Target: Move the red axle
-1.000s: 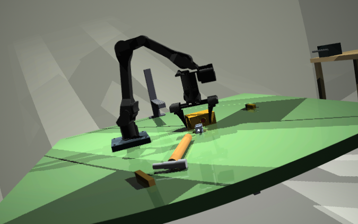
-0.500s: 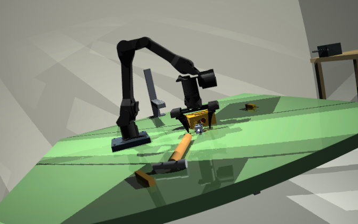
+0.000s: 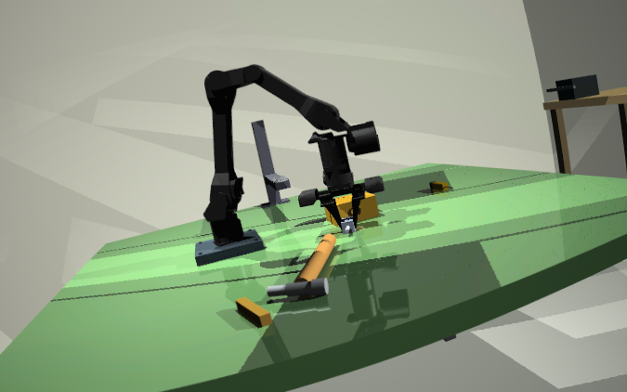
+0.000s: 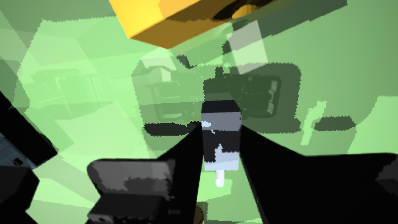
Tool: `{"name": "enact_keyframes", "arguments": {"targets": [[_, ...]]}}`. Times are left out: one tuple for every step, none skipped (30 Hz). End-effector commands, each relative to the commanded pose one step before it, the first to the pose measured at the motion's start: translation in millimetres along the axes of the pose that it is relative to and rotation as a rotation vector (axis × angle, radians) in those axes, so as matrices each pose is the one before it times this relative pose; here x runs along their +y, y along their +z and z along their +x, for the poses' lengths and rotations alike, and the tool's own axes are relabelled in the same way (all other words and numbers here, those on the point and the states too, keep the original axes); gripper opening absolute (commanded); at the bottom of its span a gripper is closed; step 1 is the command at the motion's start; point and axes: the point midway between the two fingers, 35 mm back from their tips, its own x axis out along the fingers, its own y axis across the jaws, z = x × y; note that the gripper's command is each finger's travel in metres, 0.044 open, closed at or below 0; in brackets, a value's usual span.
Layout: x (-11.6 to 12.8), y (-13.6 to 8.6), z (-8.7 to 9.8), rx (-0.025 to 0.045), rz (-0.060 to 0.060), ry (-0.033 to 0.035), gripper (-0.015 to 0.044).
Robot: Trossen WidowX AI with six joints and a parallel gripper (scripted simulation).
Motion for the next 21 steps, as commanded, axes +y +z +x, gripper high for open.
{"name": "enact_keyframes", "arguments": {"targets": [[-0.29,-0.64,0.23,0.00392,-0.0063,-0.00126,0.0059],[0.0,0.0,0.0,0.0,0.0,0.0,0.0032],[-0.16,0.0,-0.98,0.0,0.0,-0.00002,0.0006],[-0.32,0.0,-2.0,0.0,0.0,-0.00004,0.0],[-0.43,0.0,-2.84,0.0,0.0,-0.00005,0.0],[-0.5,0.0,-3.74,0.0,0.0,-0.00006,0.0],[-0.48,0.01,-4.65,0.0,0.0,-0.00006,0.0],[-0.38,0.03,-5.52,0.0,0.0,-0.00006,0.0],[-0.23,0.05,-6.21,0.0,0.0,-0.00005,0.0],[-0.06,0.07,-6.57,-0.00001,0.0,-0.00003,0.0],[0.09,0.09,-6.7,-0.00001,0.0,-0.00002,0.0],[0.21,0.1,-6.74,-0.00001,0.0,-0.00001,0.0],[0.27,0.12,-6.72,-0.00001,0.0,0.0,0.0],[0.25,0.11,-5.71,-0.00001,0.0,0.0,0.0],[0.22,0.13,-5.53,-0.00001,0.0,0.0,0.0],[0.17,0.15,-5.47,-0.00001,0.0,0.0,0.0],[0.13,0.19,-5.38,-0.00002,0.0,0.0,0.0],[0.1,0.21,-4.19,-0.00002,0.0,0.0,0.0],[0.05,0.23,-2.53,-0.00002,0.0,0.0,0.0],[-0.11,0.18,-0.59,-0.00002,0.0,-0.00001,0.0],[-0.37,0.22,-0.08,-0.00002,0.0,-0.00003,0.0]]}}
